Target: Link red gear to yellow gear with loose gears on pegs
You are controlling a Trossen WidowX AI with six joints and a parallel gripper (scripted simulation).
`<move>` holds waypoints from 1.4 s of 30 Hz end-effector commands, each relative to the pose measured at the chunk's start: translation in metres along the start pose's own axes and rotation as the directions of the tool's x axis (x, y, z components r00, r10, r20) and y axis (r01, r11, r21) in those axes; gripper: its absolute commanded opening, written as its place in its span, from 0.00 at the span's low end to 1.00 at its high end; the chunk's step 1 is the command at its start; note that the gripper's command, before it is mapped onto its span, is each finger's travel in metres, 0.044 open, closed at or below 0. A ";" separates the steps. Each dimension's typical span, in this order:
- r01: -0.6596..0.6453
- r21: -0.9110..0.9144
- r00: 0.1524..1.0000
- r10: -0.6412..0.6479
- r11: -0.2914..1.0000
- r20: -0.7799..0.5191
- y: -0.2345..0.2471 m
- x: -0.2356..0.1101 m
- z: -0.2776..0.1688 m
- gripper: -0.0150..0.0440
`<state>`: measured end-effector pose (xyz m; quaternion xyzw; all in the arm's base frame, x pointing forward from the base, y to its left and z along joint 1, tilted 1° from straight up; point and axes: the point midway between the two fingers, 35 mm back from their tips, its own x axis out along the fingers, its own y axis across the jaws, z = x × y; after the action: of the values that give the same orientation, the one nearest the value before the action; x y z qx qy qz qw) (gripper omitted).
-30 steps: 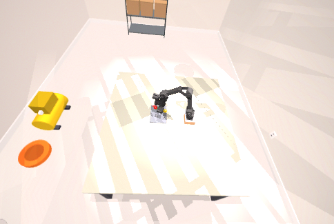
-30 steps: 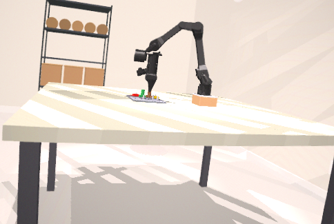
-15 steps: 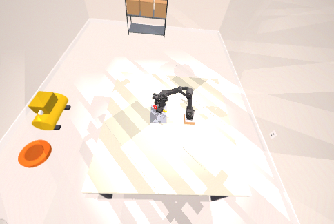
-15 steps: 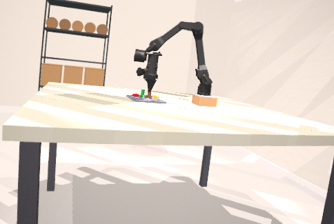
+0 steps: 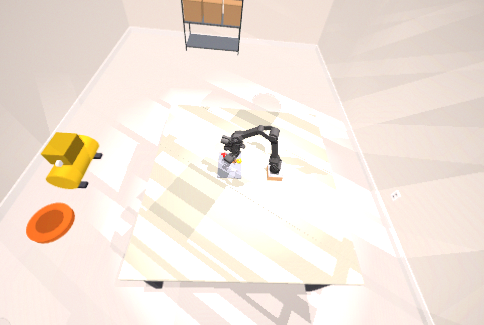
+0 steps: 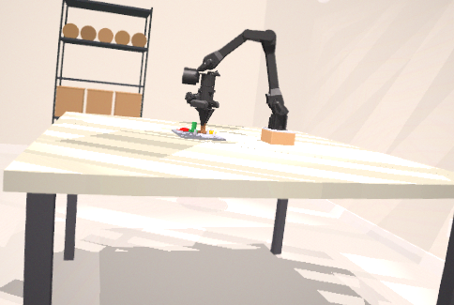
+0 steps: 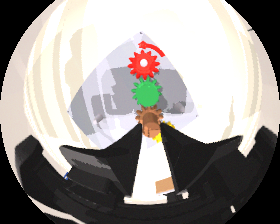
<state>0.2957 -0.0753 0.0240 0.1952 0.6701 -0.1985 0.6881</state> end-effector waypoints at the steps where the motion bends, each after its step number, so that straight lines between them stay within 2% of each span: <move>1: 0.004 -0.058 1.000 -0.004 0.998 -0.001 0.000 -0.002 0.000 0.49; 9: 0.004 -0.147 1.000 -0.004 0.989 0.000 0.000 -0.043 0.000 0.49; 13: 0.004 -0.158 1.000 -0.004 0.987 0.000 0.000 -0.048 0.000 0.49; 14: 0.001 -0.136 1.000 -0.001 0.991 -0.002 0.001 -0.043 0.001 0.54; 18: 0.001 -0.136 1.000 -0.001 0.991 -0.002 -0.001 -0.088 -0.003 0.71; 24: 0.001 -0.136 1.000 -0.001 0.991 -0.002 -0.001 -0.091 -0.004 0.98; 25: 0.001 -0.136 1.000 -0.001 0.991 -0.002 -0.001 -0.091 -0.004 1.00; 42: 0.001 -0.136 1.000 -0.001 0.991 -0.002 -0.001 -0.091 -0.004 1.00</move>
<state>0.2902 -0.0730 0.1139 0.1461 0.6833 -0.1512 0.6992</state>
